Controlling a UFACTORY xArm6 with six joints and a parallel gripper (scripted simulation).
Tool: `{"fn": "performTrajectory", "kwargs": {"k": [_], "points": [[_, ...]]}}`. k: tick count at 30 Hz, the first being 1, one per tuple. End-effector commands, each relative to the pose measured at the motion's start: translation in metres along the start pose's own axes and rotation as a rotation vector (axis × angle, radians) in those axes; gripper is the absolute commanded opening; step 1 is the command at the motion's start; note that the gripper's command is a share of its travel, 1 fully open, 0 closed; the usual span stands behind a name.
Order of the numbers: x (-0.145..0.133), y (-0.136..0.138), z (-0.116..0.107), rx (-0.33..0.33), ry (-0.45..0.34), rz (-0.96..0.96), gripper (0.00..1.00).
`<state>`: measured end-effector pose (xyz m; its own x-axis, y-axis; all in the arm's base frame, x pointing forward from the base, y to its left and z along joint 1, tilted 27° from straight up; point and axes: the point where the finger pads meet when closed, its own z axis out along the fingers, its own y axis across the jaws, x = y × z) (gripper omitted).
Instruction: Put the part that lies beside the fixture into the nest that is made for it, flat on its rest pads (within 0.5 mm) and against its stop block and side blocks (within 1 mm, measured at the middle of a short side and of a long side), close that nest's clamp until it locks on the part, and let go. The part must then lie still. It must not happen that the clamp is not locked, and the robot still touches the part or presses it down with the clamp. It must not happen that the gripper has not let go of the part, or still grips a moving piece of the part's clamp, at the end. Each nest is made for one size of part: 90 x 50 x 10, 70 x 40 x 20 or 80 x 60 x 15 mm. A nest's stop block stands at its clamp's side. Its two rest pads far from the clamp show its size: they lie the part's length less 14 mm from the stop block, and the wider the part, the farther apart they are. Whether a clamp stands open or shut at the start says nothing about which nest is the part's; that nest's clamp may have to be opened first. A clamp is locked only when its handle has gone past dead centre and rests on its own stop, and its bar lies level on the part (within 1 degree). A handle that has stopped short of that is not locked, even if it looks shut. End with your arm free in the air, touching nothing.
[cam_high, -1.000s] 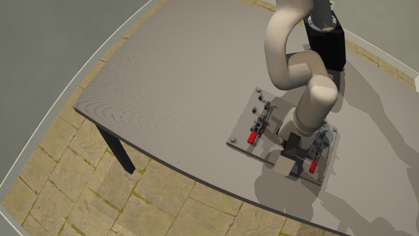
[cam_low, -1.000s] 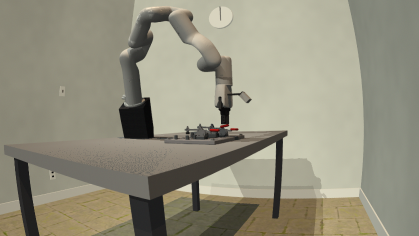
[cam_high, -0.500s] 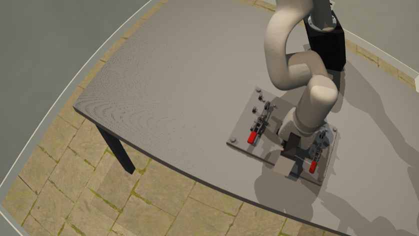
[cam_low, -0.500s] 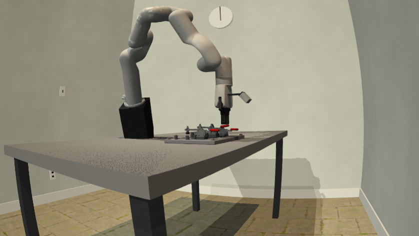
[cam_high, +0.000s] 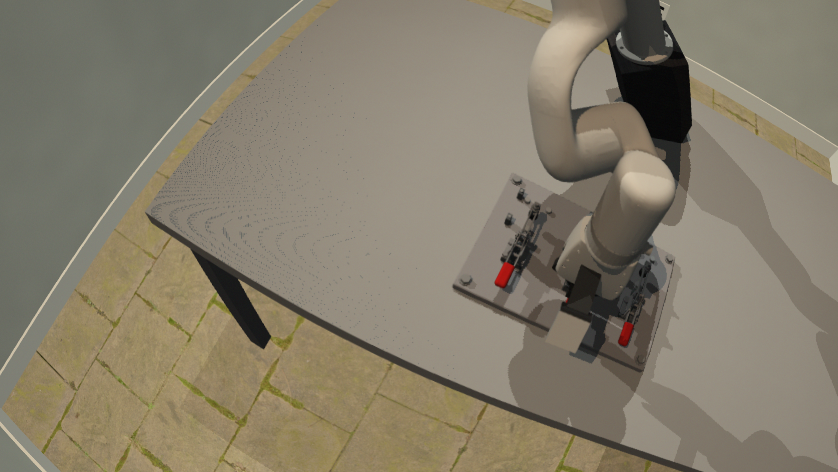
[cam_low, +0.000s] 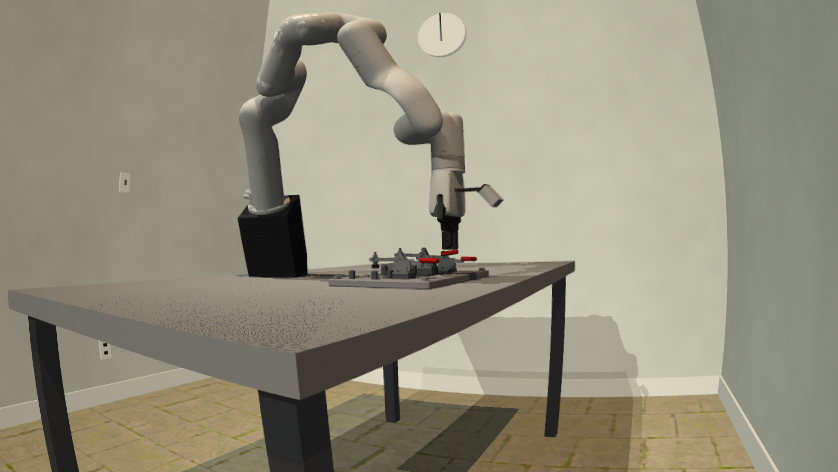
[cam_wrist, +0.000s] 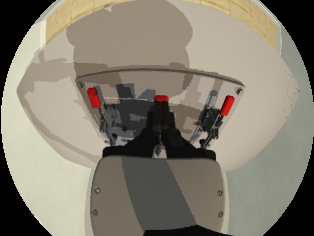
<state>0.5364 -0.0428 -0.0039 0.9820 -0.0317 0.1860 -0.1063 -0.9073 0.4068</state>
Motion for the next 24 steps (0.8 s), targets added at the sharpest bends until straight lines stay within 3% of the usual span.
{"fn": "performTrajectory", "kwargs": {"k": [1, 24], "points": [[0.0017, -0.0001, -0.0013, 0.001, 0.004, 0.001, 0.0], [0.0017, -0.0001, 0.0017, 0.001, 0.004, 0.001, 0.0]]}}
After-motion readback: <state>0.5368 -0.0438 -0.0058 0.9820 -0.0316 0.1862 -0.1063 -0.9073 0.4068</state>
